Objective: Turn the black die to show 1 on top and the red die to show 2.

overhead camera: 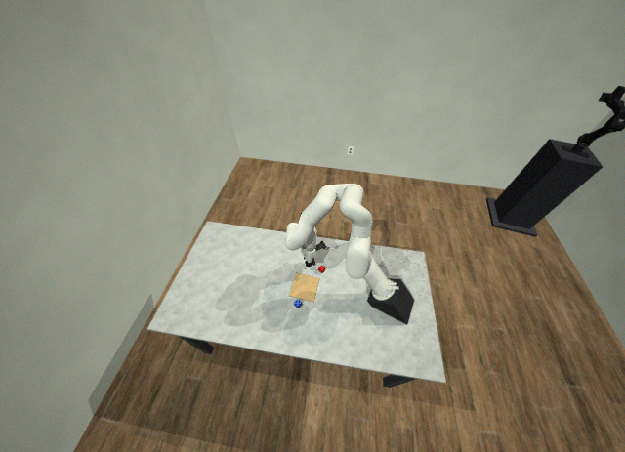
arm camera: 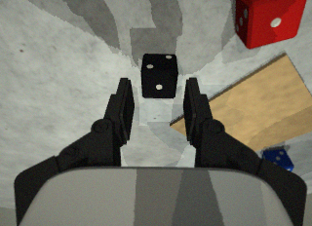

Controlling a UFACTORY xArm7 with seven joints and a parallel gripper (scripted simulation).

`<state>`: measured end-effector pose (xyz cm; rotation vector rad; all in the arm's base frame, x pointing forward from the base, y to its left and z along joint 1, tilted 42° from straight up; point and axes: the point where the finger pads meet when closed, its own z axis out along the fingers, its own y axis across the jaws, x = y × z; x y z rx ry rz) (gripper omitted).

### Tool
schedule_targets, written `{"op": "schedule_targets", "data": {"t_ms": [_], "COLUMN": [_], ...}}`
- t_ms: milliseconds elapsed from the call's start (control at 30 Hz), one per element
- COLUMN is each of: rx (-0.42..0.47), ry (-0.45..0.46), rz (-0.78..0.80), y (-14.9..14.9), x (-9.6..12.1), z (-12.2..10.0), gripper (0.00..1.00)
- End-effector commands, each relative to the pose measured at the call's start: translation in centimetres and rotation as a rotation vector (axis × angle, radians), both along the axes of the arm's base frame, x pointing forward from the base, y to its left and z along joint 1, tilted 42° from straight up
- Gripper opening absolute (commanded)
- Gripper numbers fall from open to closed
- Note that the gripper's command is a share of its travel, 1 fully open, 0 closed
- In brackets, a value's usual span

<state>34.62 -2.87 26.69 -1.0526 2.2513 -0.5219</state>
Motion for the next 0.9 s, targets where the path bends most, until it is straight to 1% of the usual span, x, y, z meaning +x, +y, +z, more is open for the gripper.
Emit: {"op": "schedule_targets", "data": {"t_ms": [0,667,867], "rx": [0.0,0.0,0.0], "ry": [-0.002,-0.002,-0.002], "rz": [0.0,0.0,0.0], "y": [0.01,0.01,-0.04], "x": [0.03,0.05,0.4], "z": [0.11,0.09,-0.3], "gripper": [0.47,0.47,0.47]}}
